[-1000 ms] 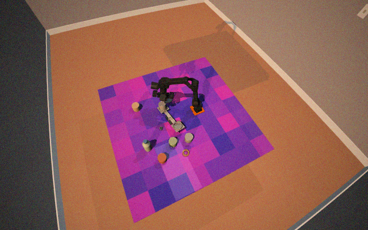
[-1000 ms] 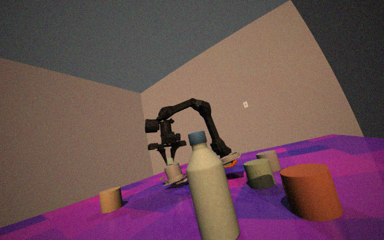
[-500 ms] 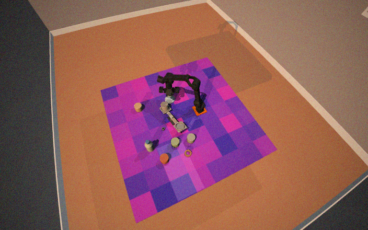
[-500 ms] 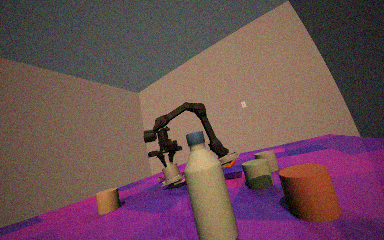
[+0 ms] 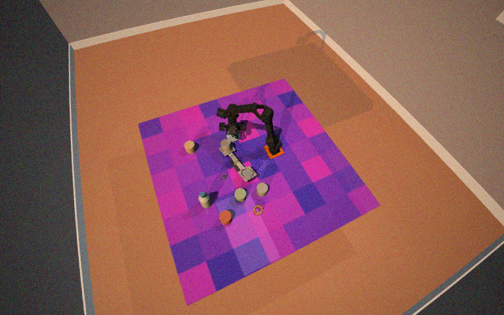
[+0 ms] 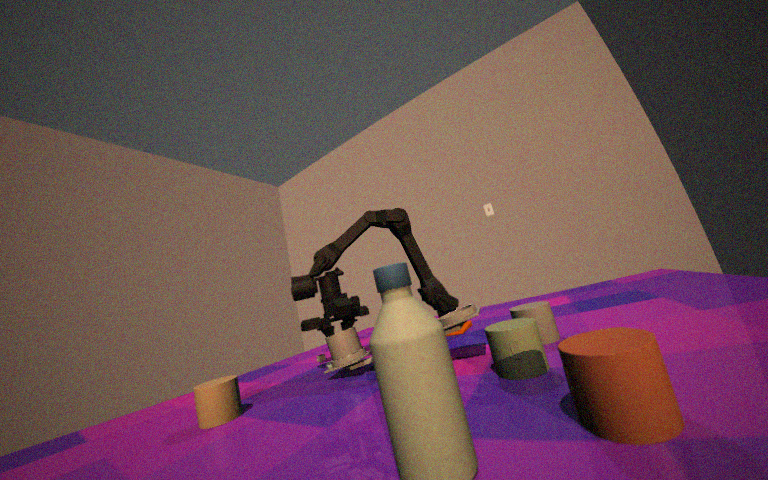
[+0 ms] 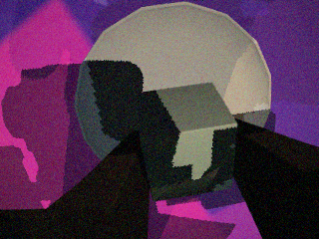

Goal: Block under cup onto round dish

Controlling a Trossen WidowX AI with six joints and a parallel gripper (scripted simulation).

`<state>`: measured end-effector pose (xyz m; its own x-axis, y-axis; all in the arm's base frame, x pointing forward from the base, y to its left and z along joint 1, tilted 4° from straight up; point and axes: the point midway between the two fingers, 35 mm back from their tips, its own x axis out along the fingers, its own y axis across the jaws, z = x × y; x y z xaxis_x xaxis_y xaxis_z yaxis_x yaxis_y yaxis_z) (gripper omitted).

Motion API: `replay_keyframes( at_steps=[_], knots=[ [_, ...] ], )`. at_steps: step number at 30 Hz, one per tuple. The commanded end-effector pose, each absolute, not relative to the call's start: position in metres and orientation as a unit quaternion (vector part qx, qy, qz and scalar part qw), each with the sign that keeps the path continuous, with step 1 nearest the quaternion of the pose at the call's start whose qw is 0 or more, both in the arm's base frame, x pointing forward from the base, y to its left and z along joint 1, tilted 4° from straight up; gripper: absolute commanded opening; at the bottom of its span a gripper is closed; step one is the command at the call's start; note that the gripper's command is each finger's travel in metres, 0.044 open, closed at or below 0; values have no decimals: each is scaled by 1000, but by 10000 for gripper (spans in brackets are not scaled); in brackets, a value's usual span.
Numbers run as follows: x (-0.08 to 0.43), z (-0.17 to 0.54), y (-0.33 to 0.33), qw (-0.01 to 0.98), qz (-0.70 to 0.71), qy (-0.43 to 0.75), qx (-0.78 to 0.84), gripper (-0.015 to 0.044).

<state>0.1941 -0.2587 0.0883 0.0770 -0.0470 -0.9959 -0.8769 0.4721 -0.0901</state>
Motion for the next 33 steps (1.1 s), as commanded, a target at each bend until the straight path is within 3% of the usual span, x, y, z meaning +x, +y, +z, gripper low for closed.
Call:
replay_keyframes(
  at_steps=[1,15,31,33],
  knots=[
    [195,85,-259,622,333,590,-393,0],
    [197,66,-260,622,333,590,-393,0],
    [196,73,-260,621,332,591,-394,420],
    [195,92,-260,621,332,590,-394,440]
  ],
)
